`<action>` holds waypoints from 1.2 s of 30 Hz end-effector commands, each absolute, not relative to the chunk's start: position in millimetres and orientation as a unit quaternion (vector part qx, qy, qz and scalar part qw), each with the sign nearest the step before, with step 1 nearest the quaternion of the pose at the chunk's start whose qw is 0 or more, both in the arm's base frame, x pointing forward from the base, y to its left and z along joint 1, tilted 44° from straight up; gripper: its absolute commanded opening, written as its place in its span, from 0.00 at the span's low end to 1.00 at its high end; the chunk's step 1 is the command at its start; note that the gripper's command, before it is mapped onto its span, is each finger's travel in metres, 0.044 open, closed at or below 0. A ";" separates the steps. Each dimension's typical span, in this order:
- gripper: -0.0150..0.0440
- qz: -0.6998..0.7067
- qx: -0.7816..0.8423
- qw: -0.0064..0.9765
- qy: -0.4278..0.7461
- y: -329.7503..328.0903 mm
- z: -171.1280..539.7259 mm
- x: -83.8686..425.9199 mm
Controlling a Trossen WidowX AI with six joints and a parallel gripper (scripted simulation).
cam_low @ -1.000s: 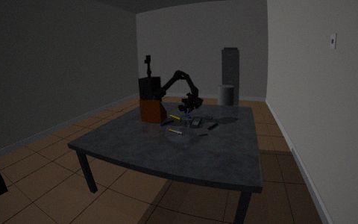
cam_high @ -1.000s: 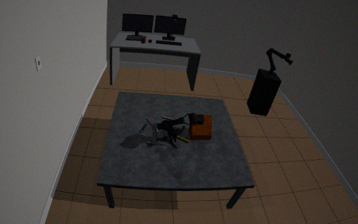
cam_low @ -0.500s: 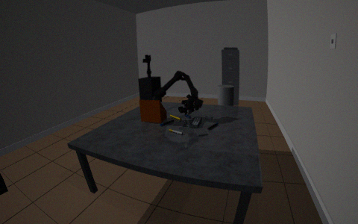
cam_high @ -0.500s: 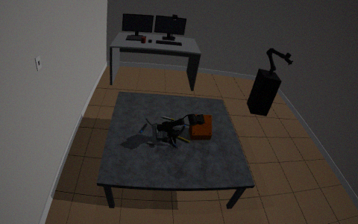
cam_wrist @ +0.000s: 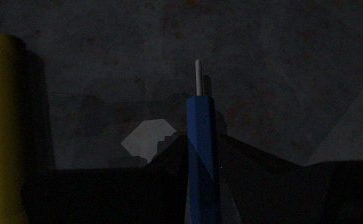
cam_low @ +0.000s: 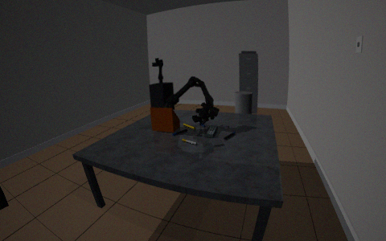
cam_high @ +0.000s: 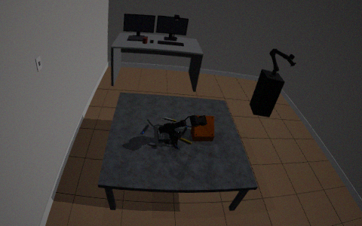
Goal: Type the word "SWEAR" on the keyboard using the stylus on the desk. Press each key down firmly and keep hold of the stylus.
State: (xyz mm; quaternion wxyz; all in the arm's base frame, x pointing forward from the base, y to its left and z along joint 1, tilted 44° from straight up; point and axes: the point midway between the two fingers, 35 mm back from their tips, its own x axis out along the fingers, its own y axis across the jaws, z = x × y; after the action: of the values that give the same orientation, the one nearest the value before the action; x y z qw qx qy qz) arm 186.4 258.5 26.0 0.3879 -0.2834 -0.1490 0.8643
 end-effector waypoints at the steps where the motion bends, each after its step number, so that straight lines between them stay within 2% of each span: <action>1: 0.25 0.864 -0.284 0.387 -0.150 258.4 26.4 186.4; 24: 0.25 0.865 -0.282 0.390 -0.143 226.2 58.1 195.2; 36: 0.25 0.870 -0.375 0.315 0.058 204.2 20.0 217.5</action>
State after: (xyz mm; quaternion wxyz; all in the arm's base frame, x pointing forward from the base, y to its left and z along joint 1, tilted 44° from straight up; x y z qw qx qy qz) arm 209.6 209.8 28.3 0.3277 -0.3515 0.0109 0.8769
